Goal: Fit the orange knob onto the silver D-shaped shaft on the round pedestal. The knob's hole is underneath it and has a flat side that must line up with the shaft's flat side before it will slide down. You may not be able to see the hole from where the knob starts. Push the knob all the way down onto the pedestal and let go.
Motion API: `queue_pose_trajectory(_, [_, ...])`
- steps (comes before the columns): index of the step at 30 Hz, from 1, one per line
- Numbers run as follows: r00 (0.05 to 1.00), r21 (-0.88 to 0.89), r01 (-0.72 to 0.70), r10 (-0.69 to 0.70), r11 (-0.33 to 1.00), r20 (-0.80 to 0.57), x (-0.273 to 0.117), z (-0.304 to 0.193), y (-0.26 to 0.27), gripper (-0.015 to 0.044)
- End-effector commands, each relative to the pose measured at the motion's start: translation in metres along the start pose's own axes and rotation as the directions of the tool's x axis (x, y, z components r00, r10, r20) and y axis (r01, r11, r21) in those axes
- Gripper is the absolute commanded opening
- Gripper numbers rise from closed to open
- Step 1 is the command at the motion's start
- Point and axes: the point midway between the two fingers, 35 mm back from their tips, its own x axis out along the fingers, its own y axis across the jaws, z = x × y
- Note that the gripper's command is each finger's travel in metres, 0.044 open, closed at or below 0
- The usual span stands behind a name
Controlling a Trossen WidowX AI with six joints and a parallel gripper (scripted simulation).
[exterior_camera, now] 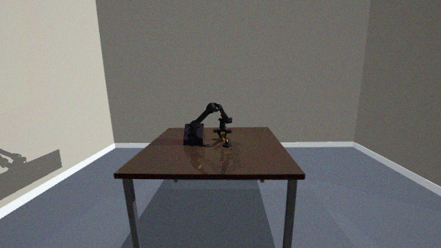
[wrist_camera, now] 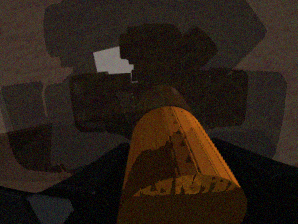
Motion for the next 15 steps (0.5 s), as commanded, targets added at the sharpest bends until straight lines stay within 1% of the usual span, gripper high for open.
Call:
queue_pose_trajectory(1, [1.0, -0.007, 0.008, -0.008, 1.0, -0.003, 0.004, 0.0, 0.0002, 0.0])
queue_pose_trajectory(3, [1.0, -0.007, 0.008, -0.008, 1.0, -0.003, 0.004, 0.0003, -0.0002, 0.0])
queue_pose_trajectory(12, [1.0, 0.0, 0.004, -0.004, 1.0, 0.001, 0.0013, 0.0004, -0.0004, 0.0236])
queue_pose_trajectory(15, [1.0, 0.0, 0.004, -0.004, 1.0, 0.001, 0.0013, 0.0004, -0.0004, 0.024])
